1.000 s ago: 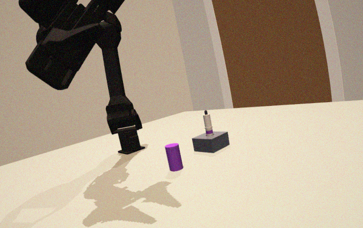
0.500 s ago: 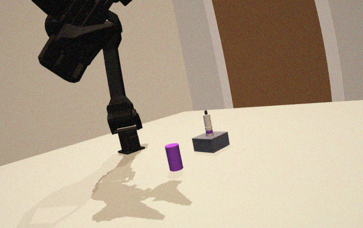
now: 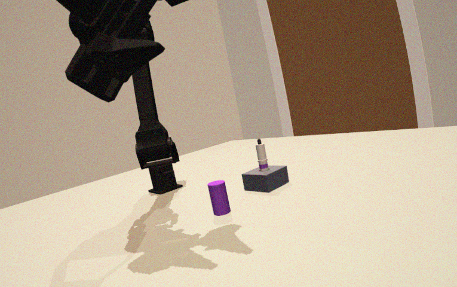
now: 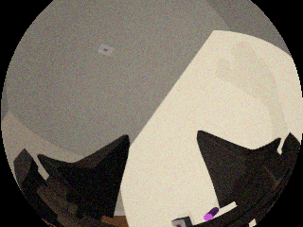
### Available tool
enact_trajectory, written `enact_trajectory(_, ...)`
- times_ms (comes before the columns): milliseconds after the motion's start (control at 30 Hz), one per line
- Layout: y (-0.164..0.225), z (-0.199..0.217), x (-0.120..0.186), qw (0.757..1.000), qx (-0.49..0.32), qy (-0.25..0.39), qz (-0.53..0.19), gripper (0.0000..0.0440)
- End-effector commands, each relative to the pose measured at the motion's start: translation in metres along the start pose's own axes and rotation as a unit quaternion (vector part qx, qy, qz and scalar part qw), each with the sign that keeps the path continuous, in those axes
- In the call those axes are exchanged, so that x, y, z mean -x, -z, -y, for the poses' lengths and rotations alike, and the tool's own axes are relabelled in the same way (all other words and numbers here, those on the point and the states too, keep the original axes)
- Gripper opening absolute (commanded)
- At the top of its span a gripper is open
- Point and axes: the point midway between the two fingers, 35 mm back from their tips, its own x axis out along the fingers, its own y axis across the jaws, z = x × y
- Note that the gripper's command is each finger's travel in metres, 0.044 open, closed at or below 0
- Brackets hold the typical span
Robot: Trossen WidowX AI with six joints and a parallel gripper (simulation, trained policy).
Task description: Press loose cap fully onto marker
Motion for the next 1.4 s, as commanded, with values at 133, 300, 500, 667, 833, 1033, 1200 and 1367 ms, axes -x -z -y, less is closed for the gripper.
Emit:
enact_trajectory(133,0.008,-0.002,-0.001,0.999,-0.008,0.027,-0.016,0.0317)
enact_trajectory(300,0.015,-0.001,-0.002,0.998,-0.017,0.047,-0.030,0.0318)
enact_trajectory(500,0.025,0.001,-0.002,0.996,-0.027,0.072,-0.048,0.0319)
enact_trajectory(667,0.033,0.003,-0.002,0.993,-0.035,0.094,-0.062,0.0319)
enact_trajectory(833,0.042,0.006,-0.001,0.989,-0.042,0.116,-0.078,0.0320)
enact_trajectory(1033,0.052,0.010,0.000,0.984,-0.050,0.143,-0.096,0.0320)
enact_trajectory(1200,0.061,0.014,0.001,0.978,-0.056,0.165,-0.112,0.0321)
enact_trajectory(1367,0.069,0.018,0.003,0.972,-0.062,0.188,-0.127,0.0321)
